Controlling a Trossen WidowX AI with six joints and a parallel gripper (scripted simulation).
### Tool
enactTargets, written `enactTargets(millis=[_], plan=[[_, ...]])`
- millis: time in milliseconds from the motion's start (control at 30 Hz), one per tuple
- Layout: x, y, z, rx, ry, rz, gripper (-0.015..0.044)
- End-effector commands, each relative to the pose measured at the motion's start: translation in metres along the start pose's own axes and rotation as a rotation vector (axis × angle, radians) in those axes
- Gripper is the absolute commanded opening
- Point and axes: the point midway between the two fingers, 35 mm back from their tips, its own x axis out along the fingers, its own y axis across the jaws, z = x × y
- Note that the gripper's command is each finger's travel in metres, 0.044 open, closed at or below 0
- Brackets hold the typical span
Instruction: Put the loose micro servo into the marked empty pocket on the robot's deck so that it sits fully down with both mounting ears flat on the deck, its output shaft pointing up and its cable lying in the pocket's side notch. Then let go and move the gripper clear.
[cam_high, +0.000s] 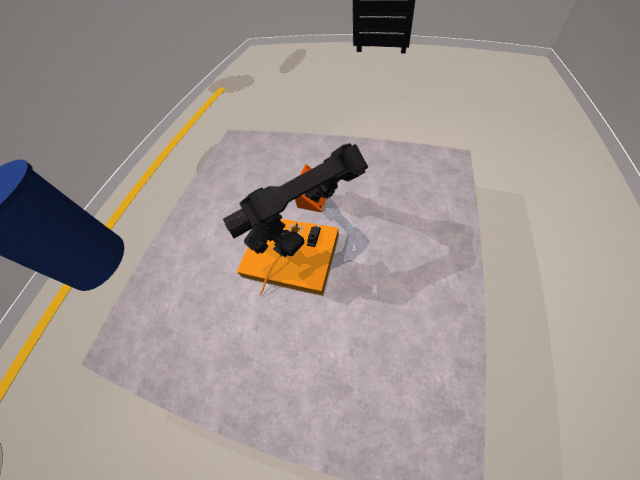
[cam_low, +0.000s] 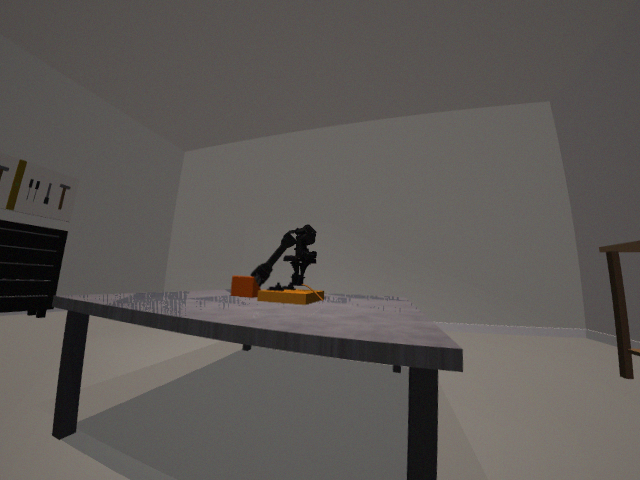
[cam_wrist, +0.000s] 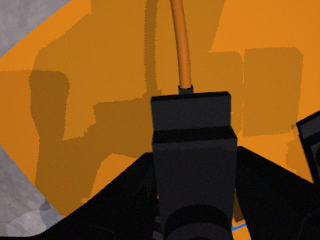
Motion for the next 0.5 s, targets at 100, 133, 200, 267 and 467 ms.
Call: enactTargets(millis=[100, 133, 200, 267, 467], plan=[[-0.0024, -0.0015, 0.0016, 0.266, -0.009, -0.004, 0.0000], [-0.0024, -0.0015, 0.0016, 0.301, -0.009, -0.004, 0.0000], [-0.0024, -0.0015, 0.0016, 0.370, -0.009, -0.004, 0.0000], [-0.0024, -0.0015, 0.0016, 0.439, -0.009, -0.004, 0.0000], [-0.0024, -0.0015, 0.0016, 0.647, -0.009, -0.003, 0.0000]])
